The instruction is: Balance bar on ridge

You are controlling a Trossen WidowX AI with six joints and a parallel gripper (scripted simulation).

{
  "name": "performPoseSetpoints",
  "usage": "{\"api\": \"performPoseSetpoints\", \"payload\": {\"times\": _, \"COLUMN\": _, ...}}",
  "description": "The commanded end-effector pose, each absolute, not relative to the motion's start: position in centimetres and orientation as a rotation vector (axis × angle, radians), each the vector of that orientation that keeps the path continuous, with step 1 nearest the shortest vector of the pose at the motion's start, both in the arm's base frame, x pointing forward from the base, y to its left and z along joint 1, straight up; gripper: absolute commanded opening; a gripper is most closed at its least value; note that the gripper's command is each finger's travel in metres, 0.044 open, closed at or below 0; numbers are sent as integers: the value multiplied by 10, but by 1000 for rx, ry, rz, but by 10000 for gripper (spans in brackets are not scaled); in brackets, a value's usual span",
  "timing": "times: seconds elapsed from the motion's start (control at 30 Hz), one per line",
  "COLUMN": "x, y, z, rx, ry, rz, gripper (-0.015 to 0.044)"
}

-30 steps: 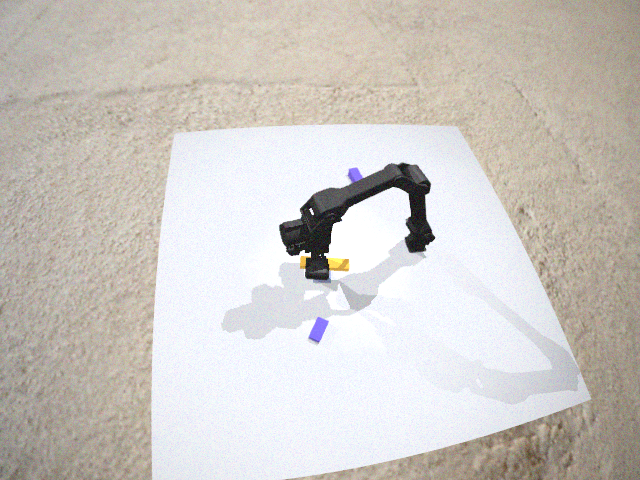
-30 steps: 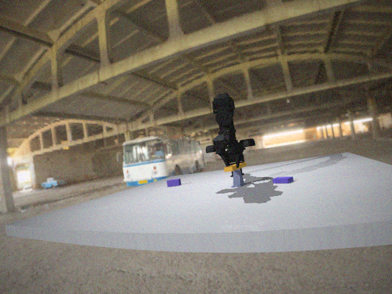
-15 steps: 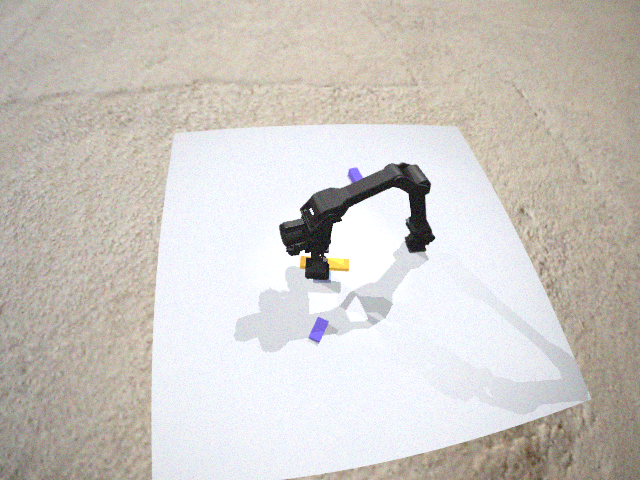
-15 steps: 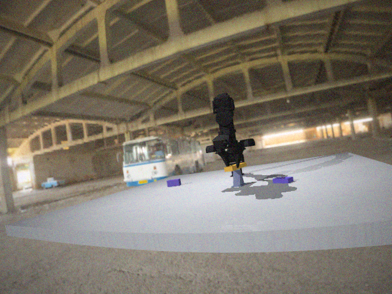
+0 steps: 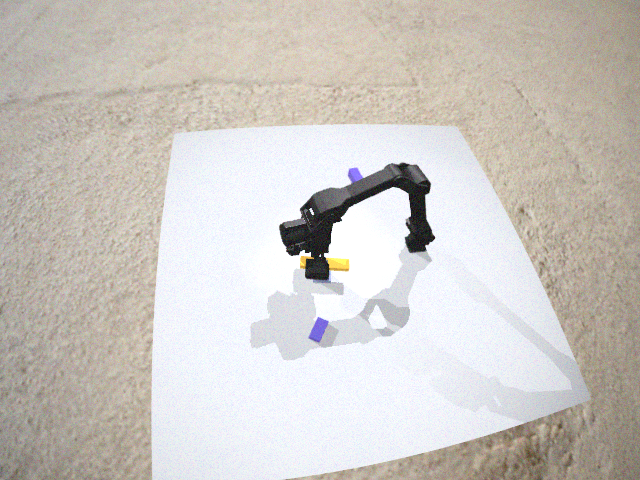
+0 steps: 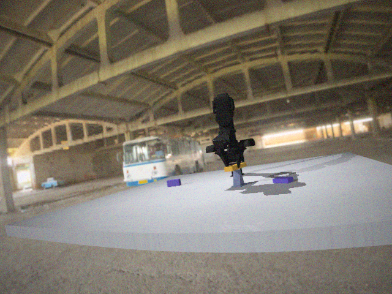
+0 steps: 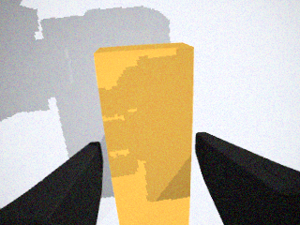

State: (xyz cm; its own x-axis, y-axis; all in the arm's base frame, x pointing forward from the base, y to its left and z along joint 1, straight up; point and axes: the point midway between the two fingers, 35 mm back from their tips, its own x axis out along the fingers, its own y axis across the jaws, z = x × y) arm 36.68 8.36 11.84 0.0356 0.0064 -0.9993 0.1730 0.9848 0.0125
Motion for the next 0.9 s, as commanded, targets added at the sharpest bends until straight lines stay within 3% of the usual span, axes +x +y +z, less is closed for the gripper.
{"api": "performPoseSetpoints", "payload": {"times": 0.0, "x": 367, "y": 84, "z": 118, "rx": 143, "ry": 1532, "rz": -129, "gripper": 264}}
{"api": "performPoseSetpoints", "payload": {"times": 0.23, "x": 367, "y": 84, "z": 118, "rx": 143, "ry": 1532, "rz": -129, "gripper": 440}}
{"api": "performPoseSetpoints", "payload": {"times": 0.37, "x": 368, "y": 84, "z": 126, "rx": 144, "ry": 1527, "rz": -128, "gripper": 440}}
{"api": "performPoseSetpoints", "payload": {"times": 0.63, "x": 362, "y": 83, "z": 216, "rx": 156, "ry": 1473, "rz": -113, "gripper": 440}}
{"api": "performPoseSetpoints", "payload": {"times": 0.87, "x": 361, "y": 82, "z": 218, "rx": 157, "ry": 1472, "rz": -113, "gripper": 440}}
